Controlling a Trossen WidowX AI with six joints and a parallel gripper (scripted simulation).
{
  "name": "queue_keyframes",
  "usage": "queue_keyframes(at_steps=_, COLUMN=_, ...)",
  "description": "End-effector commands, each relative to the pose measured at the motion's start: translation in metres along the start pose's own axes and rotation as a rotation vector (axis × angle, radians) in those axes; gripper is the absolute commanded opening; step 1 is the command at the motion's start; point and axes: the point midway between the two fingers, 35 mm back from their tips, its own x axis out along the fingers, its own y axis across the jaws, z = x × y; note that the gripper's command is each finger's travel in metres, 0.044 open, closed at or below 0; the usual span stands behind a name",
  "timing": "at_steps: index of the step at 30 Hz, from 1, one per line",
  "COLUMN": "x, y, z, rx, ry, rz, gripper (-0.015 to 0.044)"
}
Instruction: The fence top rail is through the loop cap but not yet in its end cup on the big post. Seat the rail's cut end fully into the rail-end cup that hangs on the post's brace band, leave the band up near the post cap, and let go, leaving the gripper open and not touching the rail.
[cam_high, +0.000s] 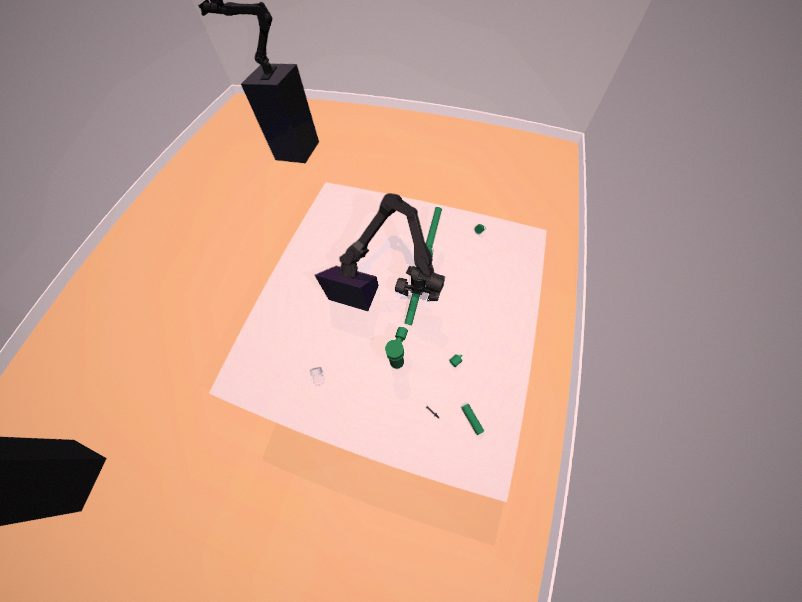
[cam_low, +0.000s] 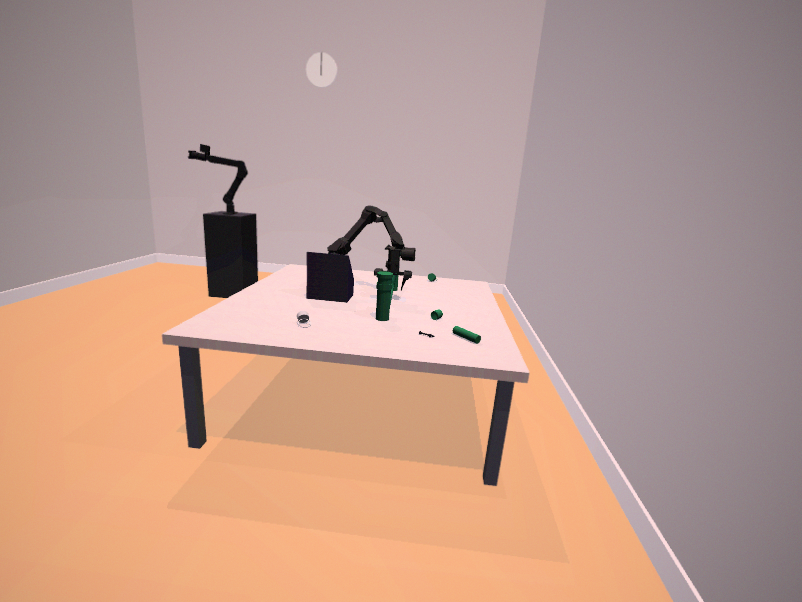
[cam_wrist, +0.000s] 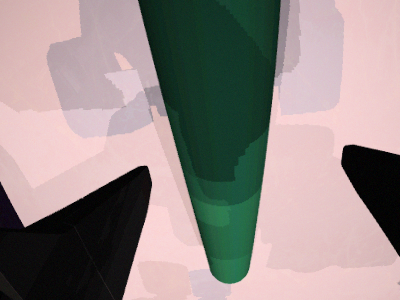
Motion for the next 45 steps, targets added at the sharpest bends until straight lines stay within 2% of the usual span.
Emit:
queue_keyframes(at_steps=1, x=0.010, y=0.004, z=0.000, rx=0.010, ry=-0.007, rz=0.009, gripper=0.0440)
queue_keyframes(at_steps=11, x=0.021, y=0.005, z=0.001, rx=0.010, ry=-0.009, rz=0.009, gripper=0.0440)
queue_keyframes(at_steps=20, x=0.021, y=0.005, z=0.001, rx=0.010, ry=-0.009, rz=0.009, gripper=0.0204)
queue_keyframes(at_steps=32, x=0.021, y=0.005, z=0.001, rx=0.010, ry=-0.009, rz=0.009, gripper=0.0124)
queue_keyframes(at_steps=37, x=0.016, y=0.005, z=0.001, rx=0.009, ry=-0.008, rz=0.009, gripper=0.0000)
queue_keyframes(at_steps=45, x=-0.009, y=0.002, z=-0.015, rx=0.009, ry=0.115, rz=0.001, gripper=0.0000)
